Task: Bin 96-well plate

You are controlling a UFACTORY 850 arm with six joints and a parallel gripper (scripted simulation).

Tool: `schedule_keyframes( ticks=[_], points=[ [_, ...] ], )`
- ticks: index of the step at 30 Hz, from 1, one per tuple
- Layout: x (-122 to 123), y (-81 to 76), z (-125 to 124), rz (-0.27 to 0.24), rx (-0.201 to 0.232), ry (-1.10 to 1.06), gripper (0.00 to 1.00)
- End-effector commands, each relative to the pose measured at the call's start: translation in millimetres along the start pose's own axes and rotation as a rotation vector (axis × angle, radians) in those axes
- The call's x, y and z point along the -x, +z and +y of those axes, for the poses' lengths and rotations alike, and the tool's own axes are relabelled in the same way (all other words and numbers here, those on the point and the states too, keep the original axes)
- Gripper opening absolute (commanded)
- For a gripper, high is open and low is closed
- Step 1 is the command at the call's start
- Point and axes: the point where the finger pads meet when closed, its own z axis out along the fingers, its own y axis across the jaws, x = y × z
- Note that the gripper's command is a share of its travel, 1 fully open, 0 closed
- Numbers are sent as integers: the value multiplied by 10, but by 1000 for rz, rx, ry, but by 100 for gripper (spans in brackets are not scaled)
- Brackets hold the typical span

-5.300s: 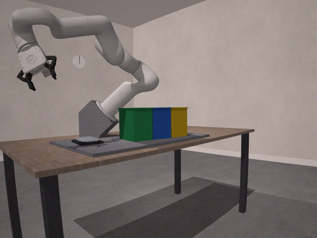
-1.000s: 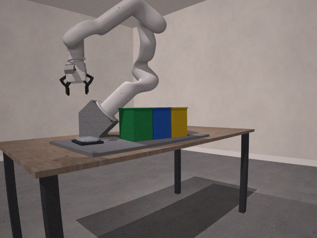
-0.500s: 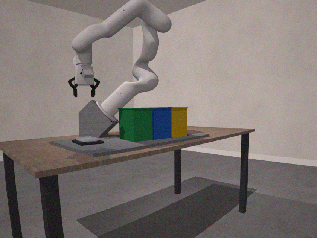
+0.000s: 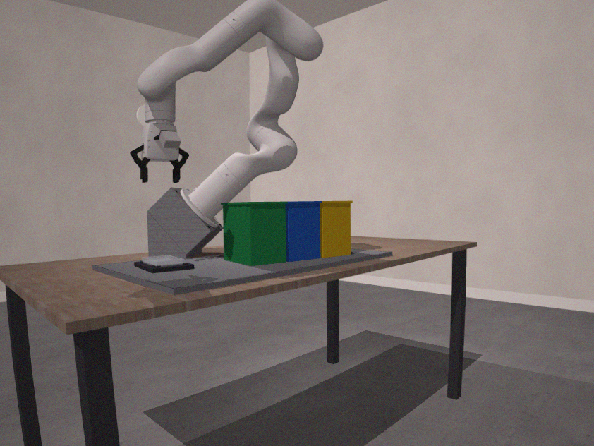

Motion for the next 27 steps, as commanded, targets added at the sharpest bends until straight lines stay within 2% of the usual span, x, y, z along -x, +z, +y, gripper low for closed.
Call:
schedule_keyframes(
  ticks=[1, 27],
  points=[
    [-3, 26, 4, 0, 1, -1, 100],
    [-3, 410, 4, 1, 1, -1, 100]
  ],
)
